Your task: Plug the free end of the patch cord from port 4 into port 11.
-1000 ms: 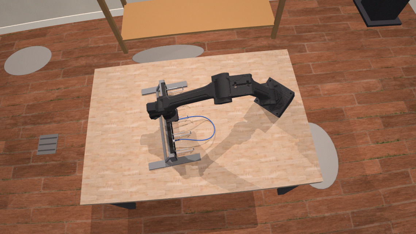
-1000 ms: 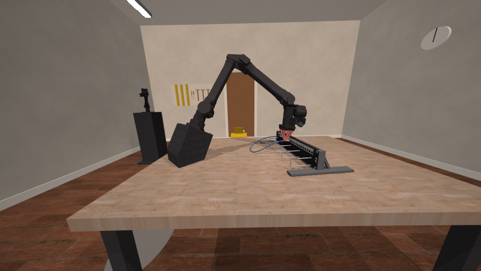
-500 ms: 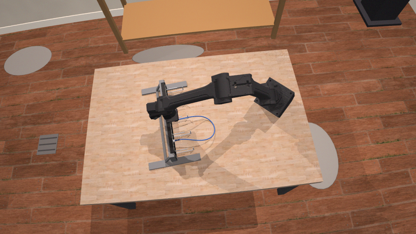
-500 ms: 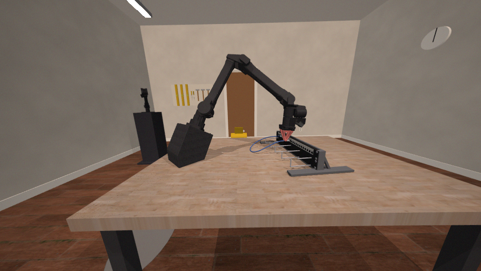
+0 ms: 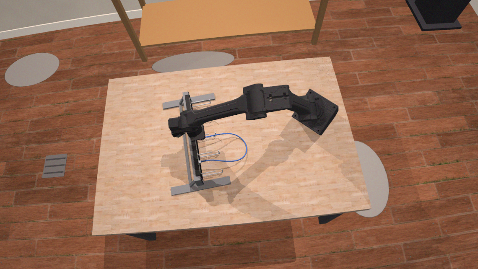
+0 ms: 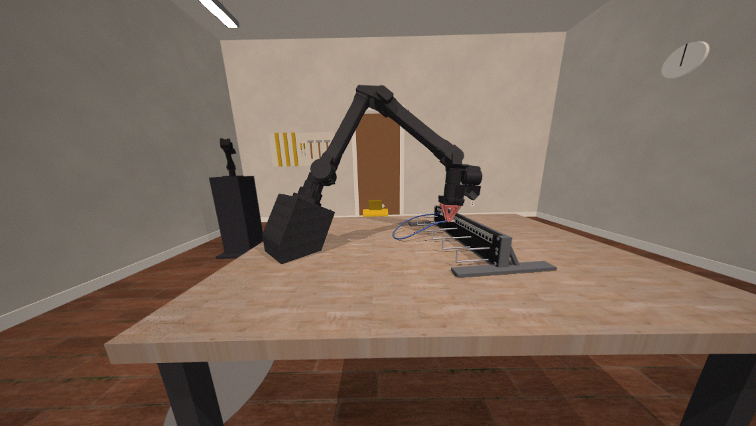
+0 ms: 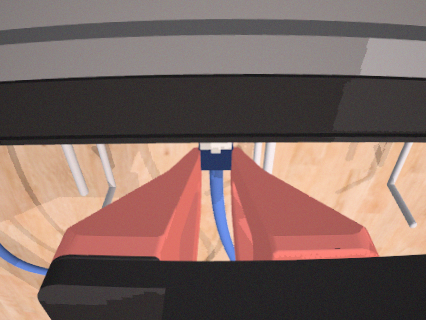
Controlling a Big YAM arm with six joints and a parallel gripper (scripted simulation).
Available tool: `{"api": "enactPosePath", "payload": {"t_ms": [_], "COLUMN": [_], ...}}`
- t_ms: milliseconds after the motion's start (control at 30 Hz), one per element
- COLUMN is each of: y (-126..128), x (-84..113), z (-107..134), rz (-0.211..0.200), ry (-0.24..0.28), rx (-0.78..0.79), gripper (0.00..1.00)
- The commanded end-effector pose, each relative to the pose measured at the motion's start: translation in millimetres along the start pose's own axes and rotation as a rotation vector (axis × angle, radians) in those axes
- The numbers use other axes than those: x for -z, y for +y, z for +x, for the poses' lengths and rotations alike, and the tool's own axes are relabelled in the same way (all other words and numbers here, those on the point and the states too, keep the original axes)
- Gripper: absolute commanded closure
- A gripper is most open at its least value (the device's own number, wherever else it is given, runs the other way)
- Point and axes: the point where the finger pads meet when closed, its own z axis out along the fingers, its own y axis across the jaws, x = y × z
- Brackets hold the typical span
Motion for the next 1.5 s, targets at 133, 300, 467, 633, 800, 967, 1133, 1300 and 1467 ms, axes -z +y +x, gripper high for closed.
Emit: {"api": "enactPosePath", "payload": {"t_ms": [133, 300, 467, 633, 800, 967, 1133, 1300, 1467], "y": [12.2, 12.3, 12.4, 12.5, 12.6, 12.8, 12.9, 12.9, 13.0], "x": [23.6, 24.2, 24.8, 25.3, 25.7, 26.3, 26.9, 27.2, 27.8], "z": [-68.6, -70.0, -71.3, -72.3, -73.3, -74.6, -75.8, -76.6, -77.8], "rz": [0.009, 0.009, 0.009, 0.009, 0.009, 0.009, 0.010, 0.010, 0.010], "ry": [-0.150, -0.154, -0.158, -0.161, -0.164, -0.167, -0.171, -0.173, -0.177], "rx": [0.065, 0.065, 0.065, 0.065, 0.065, 0.065, 0.066, 0.067, 0.068], "gripper": [1.00, 1.00, 1.00, 1.00, 1.00, 1.00, 1.00, 1.00, 1.00]}}
